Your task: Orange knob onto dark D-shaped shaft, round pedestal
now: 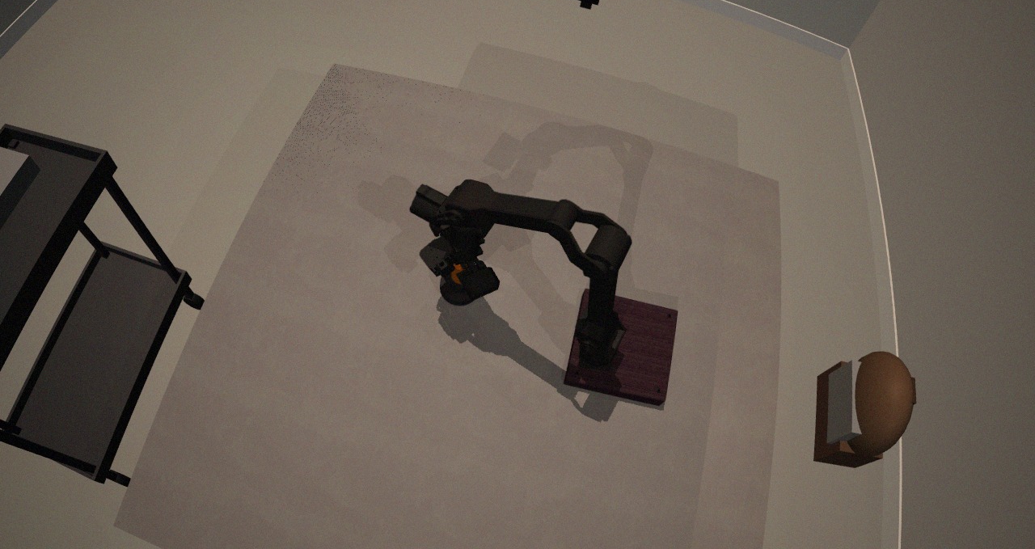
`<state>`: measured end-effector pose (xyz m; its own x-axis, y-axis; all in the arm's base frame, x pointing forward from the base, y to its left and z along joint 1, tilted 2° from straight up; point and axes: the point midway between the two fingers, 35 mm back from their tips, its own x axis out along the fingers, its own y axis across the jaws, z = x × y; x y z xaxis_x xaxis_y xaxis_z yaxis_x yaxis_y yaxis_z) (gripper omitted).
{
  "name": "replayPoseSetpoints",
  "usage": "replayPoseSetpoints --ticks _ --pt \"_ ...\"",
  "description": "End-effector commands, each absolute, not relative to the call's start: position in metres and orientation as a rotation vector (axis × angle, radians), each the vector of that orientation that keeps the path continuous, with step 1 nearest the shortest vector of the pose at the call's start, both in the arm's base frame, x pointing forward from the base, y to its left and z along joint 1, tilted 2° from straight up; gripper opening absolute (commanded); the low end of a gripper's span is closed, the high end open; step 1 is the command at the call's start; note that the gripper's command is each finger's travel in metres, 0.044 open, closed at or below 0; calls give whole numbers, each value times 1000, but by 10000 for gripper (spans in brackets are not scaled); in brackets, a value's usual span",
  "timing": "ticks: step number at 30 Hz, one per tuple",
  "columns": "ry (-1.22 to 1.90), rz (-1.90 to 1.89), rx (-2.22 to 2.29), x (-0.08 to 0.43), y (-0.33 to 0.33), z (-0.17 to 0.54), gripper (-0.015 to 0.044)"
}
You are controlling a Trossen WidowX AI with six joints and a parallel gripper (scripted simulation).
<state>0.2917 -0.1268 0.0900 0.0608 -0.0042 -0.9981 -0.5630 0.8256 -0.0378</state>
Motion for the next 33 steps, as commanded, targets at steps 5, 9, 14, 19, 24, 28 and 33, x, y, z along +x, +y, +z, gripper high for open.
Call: replayPoseSetpoints --ticks 5,9,14,19,24,28,33 --pt "1456 453 -485 293 -127 90 0" --pt "1456 453 -485 294 -127 91 0" --pt "1455 453 -485 295 -128 94 0" --pt "1433 546 -585 296 -128 96 0" --pt "1415 609 -652 299 -129 96 0" --pt "1415 609 -652 299 -129 96 0" --pt "1415 609 -652 298 -129 93 0"
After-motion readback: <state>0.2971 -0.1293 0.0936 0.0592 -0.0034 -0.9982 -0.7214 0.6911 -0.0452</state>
